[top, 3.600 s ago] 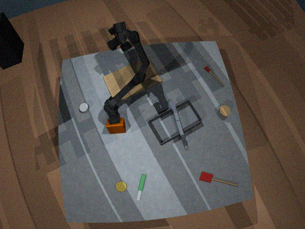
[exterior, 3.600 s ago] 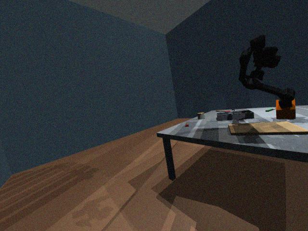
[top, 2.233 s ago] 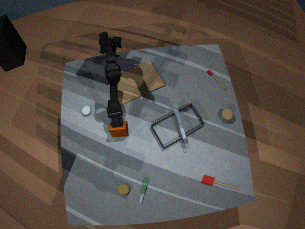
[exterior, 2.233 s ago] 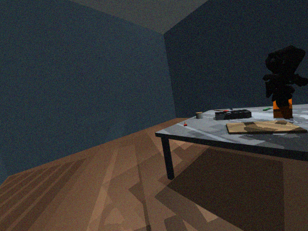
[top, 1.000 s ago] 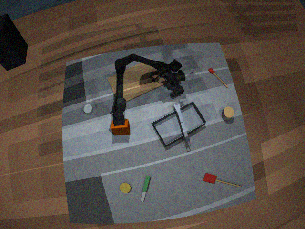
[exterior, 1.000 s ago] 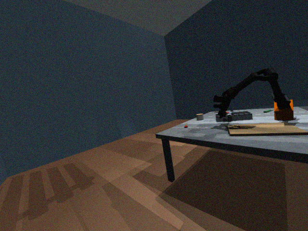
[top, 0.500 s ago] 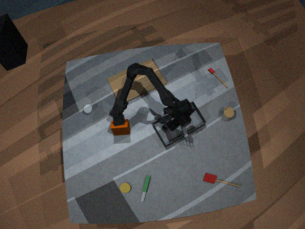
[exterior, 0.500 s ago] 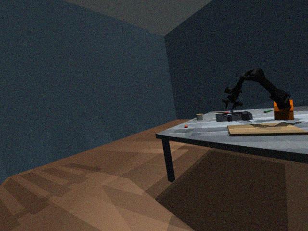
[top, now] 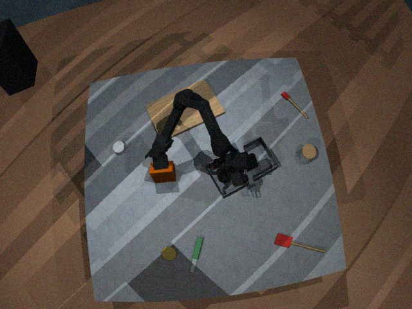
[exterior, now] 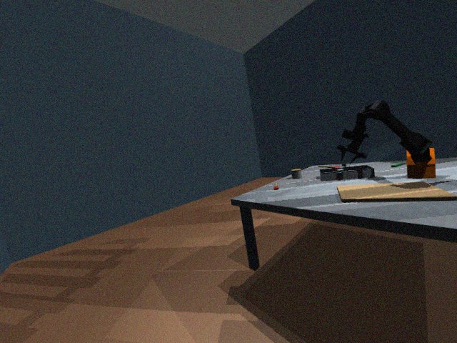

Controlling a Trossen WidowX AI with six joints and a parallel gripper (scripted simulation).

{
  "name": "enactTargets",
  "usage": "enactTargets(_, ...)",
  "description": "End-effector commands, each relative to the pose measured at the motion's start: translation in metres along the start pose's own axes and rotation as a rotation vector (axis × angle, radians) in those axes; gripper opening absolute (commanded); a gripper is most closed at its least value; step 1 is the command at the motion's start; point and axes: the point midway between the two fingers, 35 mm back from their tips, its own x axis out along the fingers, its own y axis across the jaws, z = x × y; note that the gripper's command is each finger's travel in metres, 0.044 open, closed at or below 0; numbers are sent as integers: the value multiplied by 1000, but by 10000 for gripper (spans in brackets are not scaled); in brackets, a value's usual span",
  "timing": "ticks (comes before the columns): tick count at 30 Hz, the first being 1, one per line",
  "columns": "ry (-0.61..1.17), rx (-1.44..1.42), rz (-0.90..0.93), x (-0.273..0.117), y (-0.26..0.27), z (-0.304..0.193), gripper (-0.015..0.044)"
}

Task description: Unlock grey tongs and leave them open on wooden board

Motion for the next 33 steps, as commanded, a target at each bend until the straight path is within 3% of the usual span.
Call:
enactTargets(1, 2, -1, 8, -3, 0, -1, 260)
enactTargets(33, -1, -2, 4, 44, 2, 1, 260)
